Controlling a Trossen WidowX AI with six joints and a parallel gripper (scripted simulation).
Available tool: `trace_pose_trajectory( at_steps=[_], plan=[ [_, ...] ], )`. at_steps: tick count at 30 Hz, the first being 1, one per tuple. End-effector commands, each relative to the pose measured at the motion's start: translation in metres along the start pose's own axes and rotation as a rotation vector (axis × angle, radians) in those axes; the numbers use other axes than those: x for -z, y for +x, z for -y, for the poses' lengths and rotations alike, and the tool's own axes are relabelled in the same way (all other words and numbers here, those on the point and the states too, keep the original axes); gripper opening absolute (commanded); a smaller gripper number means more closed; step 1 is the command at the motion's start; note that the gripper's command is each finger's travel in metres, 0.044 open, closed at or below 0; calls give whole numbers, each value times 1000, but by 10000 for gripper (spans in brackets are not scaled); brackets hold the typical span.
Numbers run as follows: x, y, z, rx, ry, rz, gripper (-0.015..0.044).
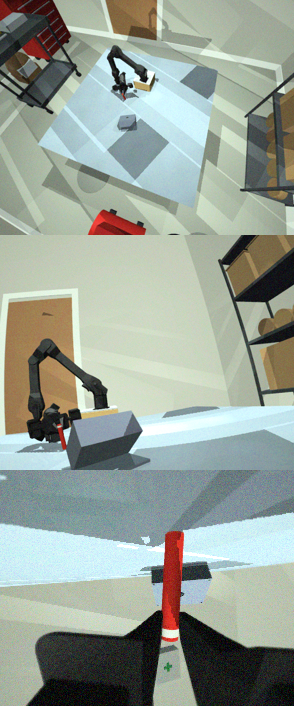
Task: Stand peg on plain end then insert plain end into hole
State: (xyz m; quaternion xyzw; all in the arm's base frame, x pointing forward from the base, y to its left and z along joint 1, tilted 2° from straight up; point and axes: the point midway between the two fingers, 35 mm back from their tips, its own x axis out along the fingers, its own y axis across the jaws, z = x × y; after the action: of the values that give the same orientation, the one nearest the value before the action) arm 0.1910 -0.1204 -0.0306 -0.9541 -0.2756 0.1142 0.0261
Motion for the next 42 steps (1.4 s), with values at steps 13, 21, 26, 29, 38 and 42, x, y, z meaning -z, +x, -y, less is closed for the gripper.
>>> trace_pose_trajectory(
  at_steps=[13,21,26,29,38,42],
  plan=[
    [-1,0,1,-4,5,-4,49],
    [-1,0,1,-8,9,-8,49],
    [-2,0,1,-9,11,-10,49],
    [-2,0,1,-11,12,-11,49],
    [-2,0,1,-13,14,-13,49],
    [-2,0,1,-14,16,-15,49]
  ],
)
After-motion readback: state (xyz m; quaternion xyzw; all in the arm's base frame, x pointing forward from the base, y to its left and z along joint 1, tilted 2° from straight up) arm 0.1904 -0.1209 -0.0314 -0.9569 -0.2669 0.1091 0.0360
